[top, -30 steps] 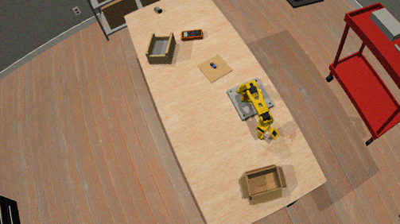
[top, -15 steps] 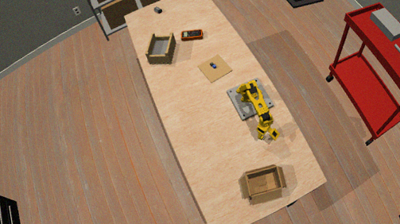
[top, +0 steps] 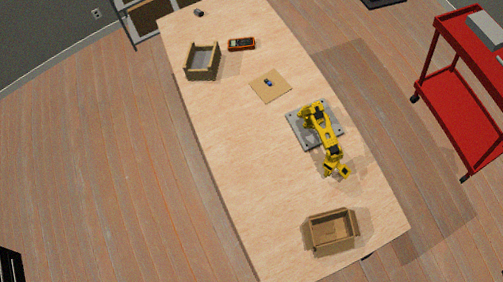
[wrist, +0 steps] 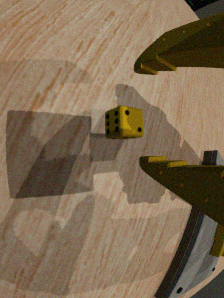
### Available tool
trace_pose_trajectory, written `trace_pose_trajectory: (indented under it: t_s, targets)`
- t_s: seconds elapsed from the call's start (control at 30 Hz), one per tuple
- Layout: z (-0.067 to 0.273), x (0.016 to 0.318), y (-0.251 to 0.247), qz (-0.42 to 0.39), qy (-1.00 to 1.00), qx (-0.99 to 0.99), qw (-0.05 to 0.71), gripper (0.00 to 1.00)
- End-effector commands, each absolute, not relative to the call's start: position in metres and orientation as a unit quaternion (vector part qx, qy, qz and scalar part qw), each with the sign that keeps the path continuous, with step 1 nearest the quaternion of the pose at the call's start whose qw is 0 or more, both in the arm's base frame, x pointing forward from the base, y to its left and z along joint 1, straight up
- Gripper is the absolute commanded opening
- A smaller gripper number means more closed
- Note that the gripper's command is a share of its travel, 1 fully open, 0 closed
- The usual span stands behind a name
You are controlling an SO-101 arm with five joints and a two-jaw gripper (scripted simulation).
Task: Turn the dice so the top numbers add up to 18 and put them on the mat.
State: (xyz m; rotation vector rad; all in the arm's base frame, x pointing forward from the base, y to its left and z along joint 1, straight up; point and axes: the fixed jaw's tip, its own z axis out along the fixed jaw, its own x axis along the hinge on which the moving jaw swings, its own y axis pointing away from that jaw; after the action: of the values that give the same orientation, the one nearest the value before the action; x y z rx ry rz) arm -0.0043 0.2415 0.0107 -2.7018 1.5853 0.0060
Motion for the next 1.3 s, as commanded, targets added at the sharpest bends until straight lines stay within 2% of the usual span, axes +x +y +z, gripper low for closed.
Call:
trace_pose_trajectory:
  t_s: [0.0, 0.87, 1.27]
  targets:
    - [-0.001, -0.006, 0.238, -0.003, 0.499, -0.867, -0.005, 0.25]
    - [-0.014, -0.006, 0.237, -0.003, 0.499, -0.867, -0.005, 0.25]
    - [-0.014, -0.004, 0.238, -0.003, 0.499, -0.867, -0.005, 0.21]
